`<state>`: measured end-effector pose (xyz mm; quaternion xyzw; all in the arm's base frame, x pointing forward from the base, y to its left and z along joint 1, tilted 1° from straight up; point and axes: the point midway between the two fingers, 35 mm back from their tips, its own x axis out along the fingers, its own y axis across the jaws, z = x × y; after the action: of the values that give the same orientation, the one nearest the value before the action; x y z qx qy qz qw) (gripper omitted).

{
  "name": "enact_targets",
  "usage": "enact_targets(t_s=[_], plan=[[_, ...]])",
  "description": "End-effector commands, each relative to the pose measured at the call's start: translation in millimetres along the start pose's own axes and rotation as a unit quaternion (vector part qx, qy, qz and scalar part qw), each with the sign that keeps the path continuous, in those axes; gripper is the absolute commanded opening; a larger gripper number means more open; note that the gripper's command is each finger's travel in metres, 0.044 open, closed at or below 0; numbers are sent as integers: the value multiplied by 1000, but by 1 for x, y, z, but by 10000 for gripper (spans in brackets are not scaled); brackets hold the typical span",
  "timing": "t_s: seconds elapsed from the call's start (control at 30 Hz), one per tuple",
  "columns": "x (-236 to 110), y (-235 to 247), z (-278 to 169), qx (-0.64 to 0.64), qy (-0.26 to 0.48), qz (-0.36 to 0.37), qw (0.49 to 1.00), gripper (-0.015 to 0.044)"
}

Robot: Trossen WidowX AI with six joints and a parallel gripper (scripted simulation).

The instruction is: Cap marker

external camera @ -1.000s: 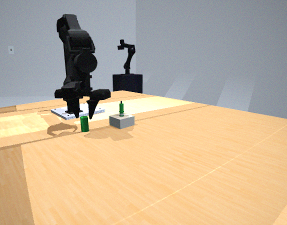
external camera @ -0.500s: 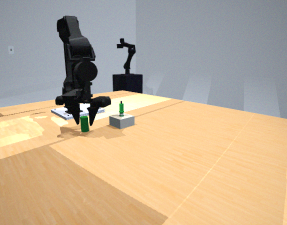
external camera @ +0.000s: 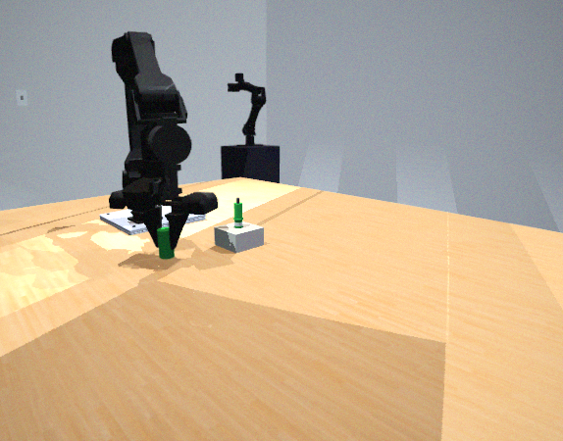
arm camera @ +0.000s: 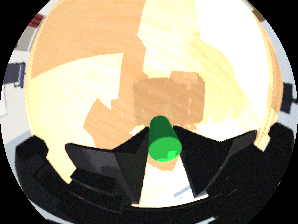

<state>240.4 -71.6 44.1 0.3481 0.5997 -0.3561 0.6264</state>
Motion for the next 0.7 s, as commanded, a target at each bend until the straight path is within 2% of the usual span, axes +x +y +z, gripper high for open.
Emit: enact_targets(t_s=[0.0,0.03,0.13,0.67], plan=[[2,0,-1,1,4,-1,1000,81],[2,0,-1,1,4,-1,1000,75],[-1,0,-1,1,4,-1,1000,0],[-41,1,2,1,4,0,1000,0]])
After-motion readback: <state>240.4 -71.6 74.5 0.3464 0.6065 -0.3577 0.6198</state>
